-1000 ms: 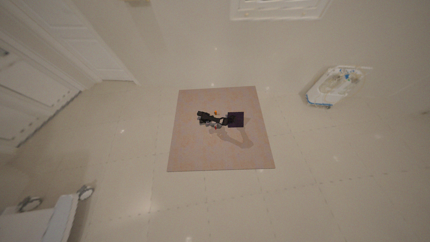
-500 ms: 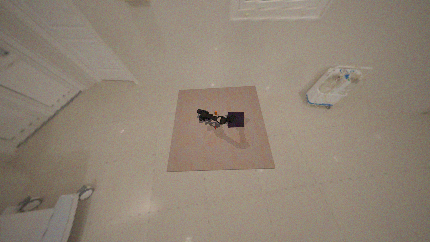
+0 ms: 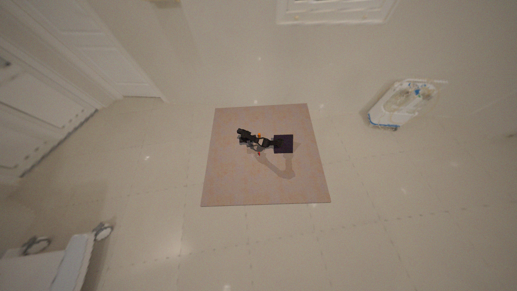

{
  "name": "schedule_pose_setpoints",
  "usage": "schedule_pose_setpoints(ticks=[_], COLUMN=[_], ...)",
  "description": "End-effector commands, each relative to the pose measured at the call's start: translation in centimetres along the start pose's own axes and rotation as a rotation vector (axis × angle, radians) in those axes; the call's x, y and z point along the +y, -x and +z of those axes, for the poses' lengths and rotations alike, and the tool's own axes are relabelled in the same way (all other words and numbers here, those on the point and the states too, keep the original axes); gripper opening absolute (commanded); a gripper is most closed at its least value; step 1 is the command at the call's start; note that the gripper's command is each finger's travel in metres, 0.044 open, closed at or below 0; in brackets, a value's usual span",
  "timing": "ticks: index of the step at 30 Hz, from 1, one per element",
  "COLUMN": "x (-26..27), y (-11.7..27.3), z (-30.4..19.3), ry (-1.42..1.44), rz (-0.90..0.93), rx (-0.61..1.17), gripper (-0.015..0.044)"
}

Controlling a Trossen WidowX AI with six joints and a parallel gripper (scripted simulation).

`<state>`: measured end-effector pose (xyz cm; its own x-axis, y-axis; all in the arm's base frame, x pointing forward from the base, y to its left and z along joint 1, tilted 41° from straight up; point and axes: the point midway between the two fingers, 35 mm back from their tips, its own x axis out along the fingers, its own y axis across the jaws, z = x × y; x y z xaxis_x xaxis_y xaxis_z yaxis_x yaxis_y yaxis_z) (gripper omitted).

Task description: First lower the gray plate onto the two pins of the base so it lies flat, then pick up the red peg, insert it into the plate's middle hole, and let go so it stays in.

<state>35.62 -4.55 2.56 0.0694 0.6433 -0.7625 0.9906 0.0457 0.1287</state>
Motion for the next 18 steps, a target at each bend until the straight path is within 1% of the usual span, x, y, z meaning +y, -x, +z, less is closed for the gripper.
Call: schedule_pose_setpoints(ticks=[1,14,18], x=[-0.4,-1.3,-1.3], y=[-0.8,-2.9,-3.0], z=[1.2,4.7,4.9], ry=[-0.027,-0.082,-0.084], rz=[-0.005,-0.006,-0.006], rx=[0.0,0.0,0.0], gripper=[0.0,0.0,0.0])
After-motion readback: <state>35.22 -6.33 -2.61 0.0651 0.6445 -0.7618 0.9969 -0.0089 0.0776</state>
